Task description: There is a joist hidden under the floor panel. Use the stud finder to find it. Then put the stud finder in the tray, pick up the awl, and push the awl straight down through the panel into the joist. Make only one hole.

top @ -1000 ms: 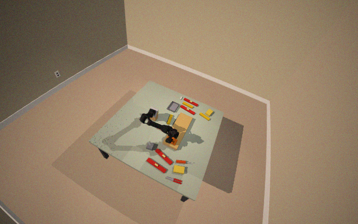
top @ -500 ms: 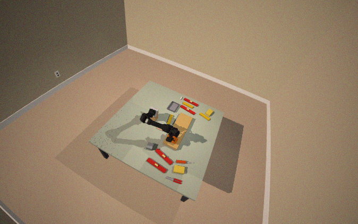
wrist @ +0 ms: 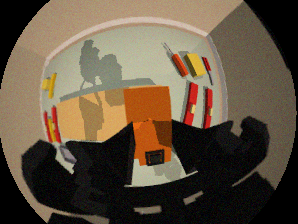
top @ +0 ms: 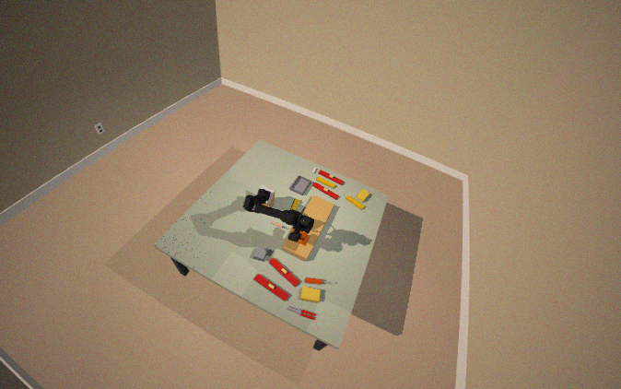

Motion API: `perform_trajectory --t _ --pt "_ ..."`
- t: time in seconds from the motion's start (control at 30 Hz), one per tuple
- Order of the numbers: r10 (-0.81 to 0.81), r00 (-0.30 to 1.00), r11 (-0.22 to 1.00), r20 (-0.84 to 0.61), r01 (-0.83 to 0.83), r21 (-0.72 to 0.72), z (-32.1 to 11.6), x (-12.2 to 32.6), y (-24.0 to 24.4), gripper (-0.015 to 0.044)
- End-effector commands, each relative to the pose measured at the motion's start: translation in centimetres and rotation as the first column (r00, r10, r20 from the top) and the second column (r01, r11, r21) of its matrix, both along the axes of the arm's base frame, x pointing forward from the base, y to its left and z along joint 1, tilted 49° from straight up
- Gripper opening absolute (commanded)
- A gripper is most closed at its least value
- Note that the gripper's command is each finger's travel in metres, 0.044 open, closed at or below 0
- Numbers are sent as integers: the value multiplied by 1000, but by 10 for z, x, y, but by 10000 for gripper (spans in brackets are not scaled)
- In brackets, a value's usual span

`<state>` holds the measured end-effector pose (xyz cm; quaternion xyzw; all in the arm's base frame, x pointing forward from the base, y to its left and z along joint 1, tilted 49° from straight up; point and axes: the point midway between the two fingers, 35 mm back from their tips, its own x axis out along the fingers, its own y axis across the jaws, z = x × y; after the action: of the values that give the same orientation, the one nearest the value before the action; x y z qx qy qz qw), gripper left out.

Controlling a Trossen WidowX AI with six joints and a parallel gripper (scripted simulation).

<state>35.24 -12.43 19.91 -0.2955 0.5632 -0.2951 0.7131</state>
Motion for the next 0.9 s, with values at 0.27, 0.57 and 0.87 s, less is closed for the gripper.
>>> perform_trajectory --t 0.27,0.57,0.87 --pt "171 978 984 -119 -163 74 -50 31 62 0" --pt "350 905 934 -242 -317 165 -111 44 130 0" --pt "507 786 861 -355 -439 258 -173 36 198 0"
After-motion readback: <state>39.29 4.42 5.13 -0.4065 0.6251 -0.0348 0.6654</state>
